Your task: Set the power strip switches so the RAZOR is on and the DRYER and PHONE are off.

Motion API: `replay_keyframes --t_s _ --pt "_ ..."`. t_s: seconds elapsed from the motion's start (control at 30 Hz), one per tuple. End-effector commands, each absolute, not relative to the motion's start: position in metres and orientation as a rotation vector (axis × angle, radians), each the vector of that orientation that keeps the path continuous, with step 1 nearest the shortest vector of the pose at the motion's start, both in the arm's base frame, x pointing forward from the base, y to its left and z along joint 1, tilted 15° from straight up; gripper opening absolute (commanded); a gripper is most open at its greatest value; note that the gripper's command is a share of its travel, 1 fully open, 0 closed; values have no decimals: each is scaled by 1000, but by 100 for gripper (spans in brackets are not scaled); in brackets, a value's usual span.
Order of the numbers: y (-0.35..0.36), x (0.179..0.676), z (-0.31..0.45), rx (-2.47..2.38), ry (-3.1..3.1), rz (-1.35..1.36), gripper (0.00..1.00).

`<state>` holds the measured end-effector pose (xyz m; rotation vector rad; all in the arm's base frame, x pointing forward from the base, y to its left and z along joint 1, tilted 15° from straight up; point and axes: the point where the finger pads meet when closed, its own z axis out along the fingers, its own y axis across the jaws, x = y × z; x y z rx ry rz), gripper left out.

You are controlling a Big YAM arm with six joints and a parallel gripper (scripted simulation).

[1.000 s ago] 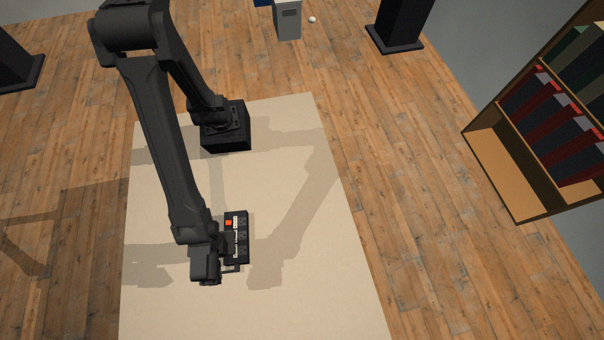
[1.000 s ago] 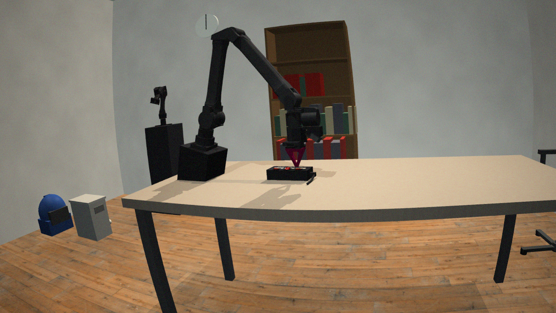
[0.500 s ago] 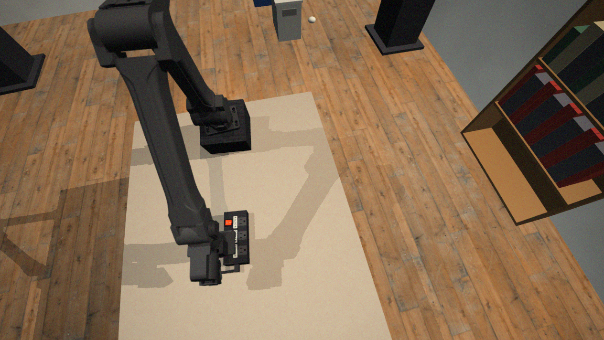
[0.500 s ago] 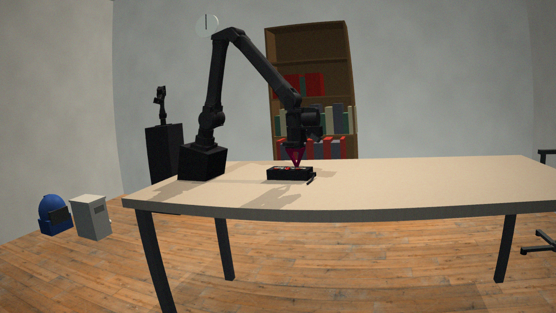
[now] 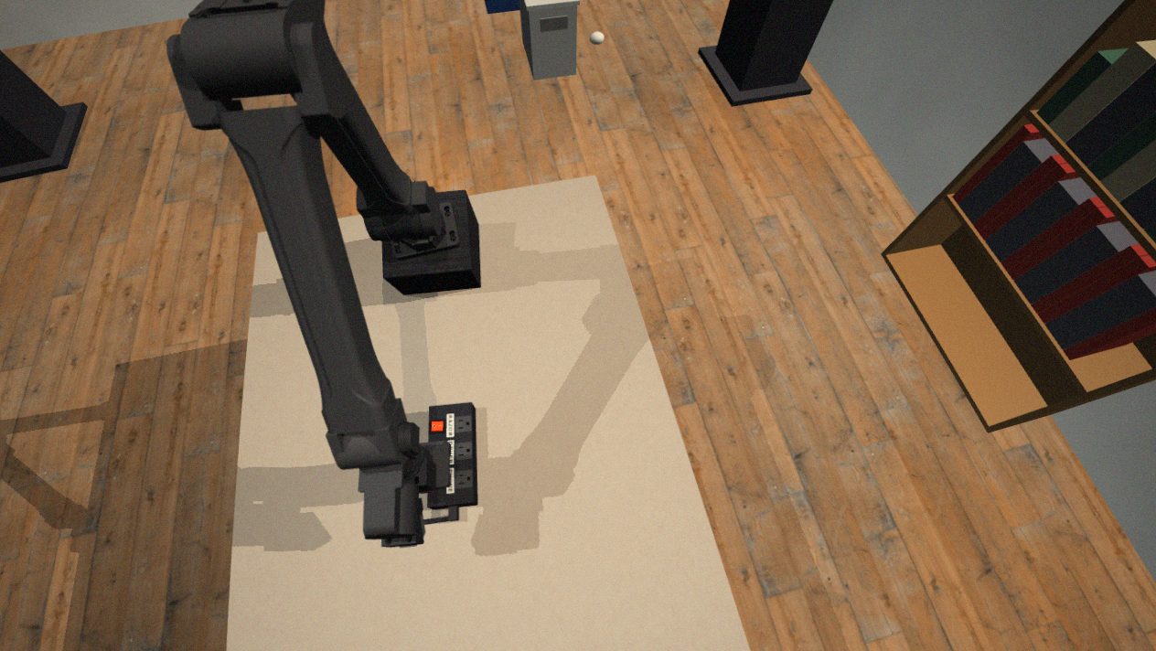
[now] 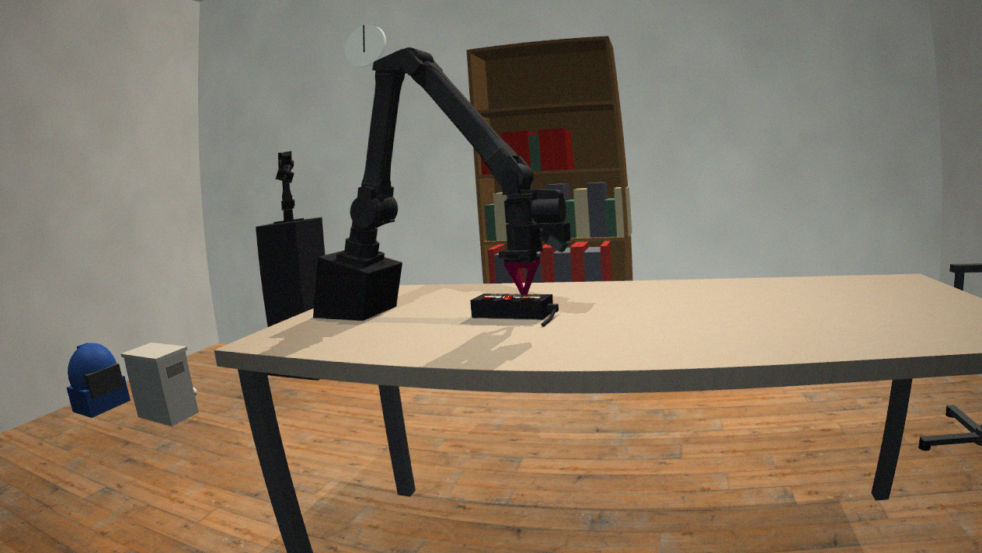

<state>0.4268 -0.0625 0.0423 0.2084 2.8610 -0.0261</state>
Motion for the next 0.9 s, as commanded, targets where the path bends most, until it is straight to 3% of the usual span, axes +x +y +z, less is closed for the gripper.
replay_keyframes --t_s 0.0,0.87 --pt "-59 434 43 205 2852 -22 0" --pt "-59 433 27 205 2855 -22 0"
